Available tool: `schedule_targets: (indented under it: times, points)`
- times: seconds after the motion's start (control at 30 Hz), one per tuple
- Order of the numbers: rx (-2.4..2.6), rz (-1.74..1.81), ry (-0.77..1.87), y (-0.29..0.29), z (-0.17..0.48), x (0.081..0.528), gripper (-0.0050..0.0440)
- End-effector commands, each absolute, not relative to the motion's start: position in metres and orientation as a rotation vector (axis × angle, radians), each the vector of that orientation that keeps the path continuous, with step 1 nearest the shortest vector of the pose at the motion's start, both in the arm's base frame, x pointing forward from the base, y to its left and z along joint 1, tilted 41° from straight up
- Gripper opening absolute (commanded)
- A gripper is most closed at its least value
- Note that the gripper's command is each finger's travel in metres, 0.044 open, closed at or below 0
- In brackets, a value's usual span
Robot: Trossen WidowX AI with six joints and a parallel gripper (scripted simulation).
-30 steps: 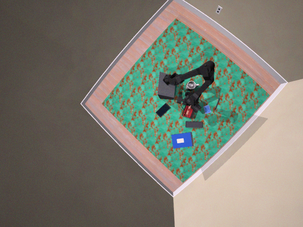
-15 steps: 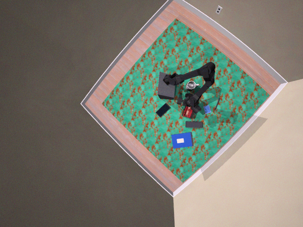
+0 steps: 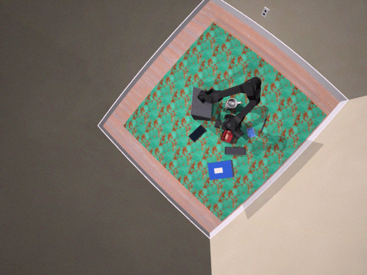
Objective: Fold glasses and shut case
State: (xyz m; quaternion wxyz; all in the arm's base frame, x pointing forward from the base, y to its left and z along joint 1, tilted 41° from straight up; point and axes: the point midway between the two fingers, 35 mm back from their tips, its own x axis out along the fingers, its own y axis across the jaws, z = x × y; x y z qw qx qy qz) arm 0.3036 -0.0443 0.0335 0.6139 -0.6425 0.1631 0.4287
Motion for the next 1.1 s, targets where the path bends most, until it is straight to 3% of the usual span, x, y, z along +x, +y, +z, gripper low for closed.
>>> schedule_targets:
  times: [0.0,1.07]
  points:
    - [-1.480,0.988,0.376,-0.048,0.034,0.308,0.0000]
    - [-1.480,0.988,0.376,-0.062,0.041,0.326,0.0000]
